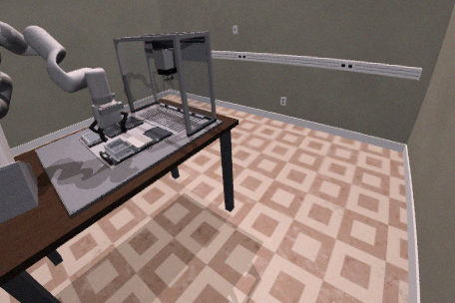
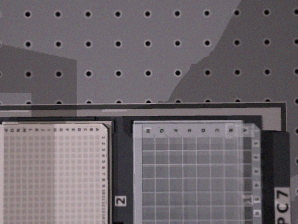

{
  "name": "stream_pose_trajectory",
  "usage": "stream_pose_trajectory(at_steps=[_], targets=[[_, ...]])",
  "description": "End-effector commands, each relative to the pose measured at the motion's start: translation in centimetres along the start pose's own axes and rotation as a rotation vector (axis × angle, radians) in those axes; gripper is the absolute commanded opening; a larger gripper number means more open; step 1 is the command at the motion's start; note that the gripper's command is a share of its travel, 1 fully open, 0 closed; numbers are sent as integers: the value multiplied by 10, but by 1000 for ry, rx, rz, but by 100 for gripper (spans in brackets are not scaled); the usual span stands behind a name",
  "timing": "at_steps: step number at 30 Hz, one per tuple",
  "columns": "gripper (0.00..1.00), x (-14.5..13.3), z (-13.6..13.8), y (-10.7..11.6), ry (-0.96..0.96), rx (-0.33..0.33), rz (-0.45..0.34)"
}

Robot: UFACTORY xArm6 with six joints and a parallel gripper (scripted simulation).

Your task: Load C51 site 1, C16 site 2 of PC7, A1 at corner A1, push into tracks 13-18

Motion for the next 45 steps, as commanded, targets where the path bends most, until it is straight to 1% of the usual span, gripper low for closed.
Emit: stream_pose_trajectory(at_steps=[1,33,35,45], targets=[[100,0,-1,5,1,3,2],[100,0,-1,55,1,3,2],[100,0,-1,55,1,3,2],[100,0,-1,69,1,3,2]])
Point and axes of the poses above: the point where the finger pads meet when closed, its own y axis back along the fingers, its own z axis across the jaws, x = y × z, the point moved 8 cm from there along y, back along the fingers, and after that the axes turned 4 degrees about -y, right-handed, at the moved point
